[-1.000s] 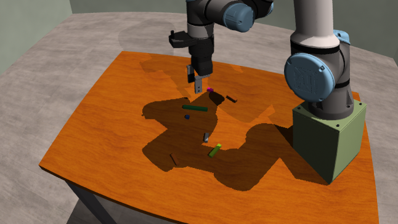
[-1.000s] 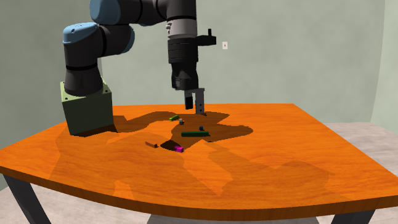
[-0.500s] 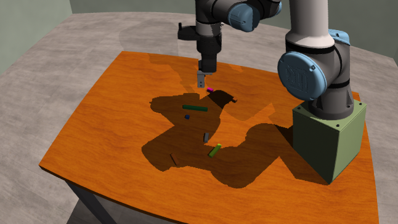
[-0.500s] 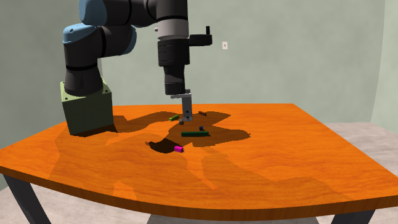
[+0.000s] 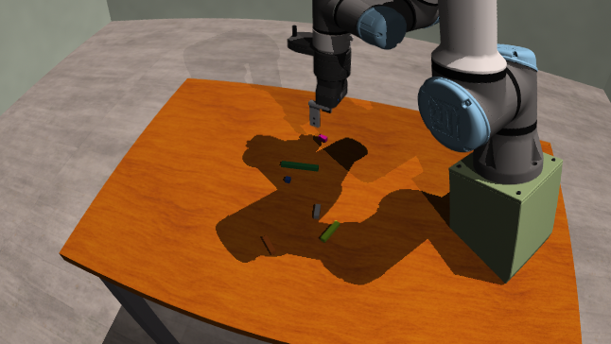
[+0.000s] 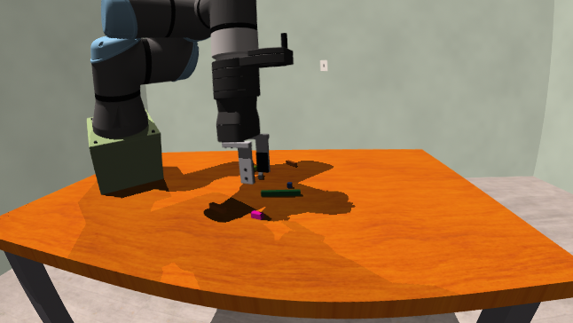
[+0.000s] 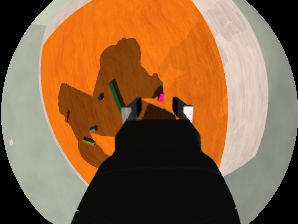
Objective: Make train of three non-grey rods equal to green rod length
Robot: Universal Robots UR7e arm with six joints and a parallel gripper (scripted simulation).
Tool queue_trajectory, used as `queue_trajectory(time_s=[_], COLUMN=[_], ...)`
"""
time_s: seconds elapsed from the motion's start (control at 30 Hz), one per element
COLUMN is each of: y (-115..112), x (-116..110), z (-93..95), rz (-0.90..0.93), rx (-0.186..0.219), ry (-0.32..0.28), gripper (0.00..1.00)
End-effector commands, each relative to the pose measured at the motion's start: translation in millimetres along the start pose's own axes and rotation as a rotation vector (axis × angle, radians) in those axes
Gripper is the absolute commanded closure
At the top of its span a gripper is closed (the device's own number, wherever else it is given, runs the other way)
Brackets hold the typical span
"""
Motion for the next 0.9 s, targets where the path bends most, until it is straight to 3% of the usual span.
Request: queue_trajectory(time_s=[0.0,0.3,0.33,0.87], y=[6.2,8.9,8.9,8.9], x=[-3.6,-5.5,-5.5,-5.5], z=[0.3,0.5,0.5,0.5], rz=[0.082,0.121,0.121,0.121], rx=[-0.001,-0.002,-0.002,-0.002], ry=[0.002,0.002,0.002,0.002], gripper=[0.00,0.00,0.46,0.46])
Point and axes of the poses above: the point where the finger pads meet when closed, its own z axis out along the fingers, its own y axis across the jaws, x = y × z, the point moved 1 cm from there along -z, back along the fingers, and after that the axes turned 14 degrees about -z, right-handed, at the moved point
